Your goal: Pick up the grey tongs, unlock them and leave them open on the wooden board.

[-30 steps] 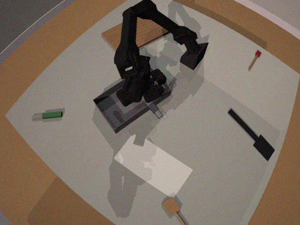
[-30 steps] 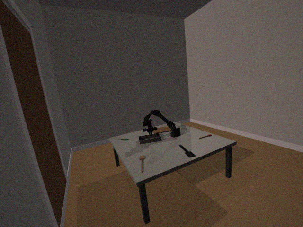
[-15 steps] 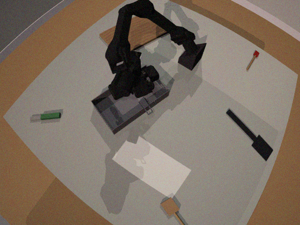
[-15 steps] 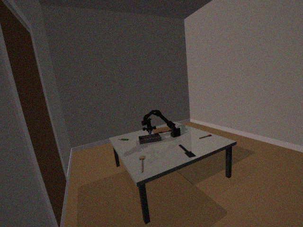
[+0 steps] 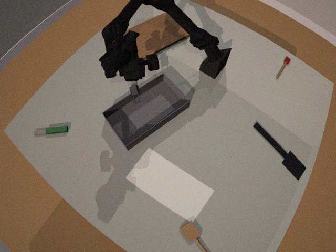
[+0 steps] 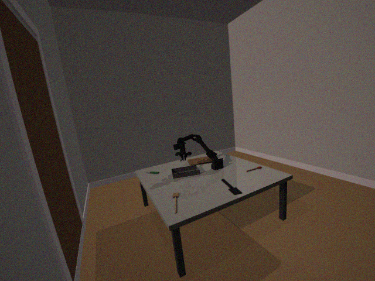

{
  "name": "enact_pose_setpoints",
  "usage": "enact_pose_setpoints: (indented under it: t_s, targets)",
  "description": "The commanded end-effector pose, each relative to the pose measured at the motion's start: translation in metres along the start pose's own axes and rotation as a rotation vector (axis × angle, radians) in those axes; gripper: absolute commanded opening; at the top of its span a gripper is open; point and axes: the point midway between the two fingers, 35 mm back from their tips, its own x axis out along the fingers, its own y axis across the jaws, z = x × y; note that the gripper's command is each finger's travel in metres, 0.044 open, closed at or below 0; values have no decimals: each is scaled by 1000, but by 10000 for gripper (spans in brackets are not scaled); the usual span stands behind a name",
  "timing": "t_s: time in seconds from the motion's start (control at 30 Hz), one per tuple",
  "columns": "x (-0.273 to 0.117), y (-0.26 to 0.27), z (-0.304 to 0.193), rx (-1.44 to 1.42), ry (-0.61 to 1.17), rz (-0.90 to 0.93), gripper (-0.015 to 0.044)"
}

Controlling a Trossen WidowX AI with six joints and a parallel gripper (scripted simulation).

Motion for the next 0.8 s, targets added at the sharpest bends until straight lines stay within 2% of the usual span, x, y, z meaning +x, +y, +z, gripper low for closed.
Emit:
enact_pose_setpoints:
  t_s: [0.0, 0.3, 0.57, 0.77]
  targets:
    - [-12, -10, -30, 104, -7, -14, -150]
    - [-27, -18, -94, 301, 0, -22, -150]
    - [-27, -18, -103, 329, -1, -16, -150]
    - [-20, -19, -130, 409, -8, 17, -150]
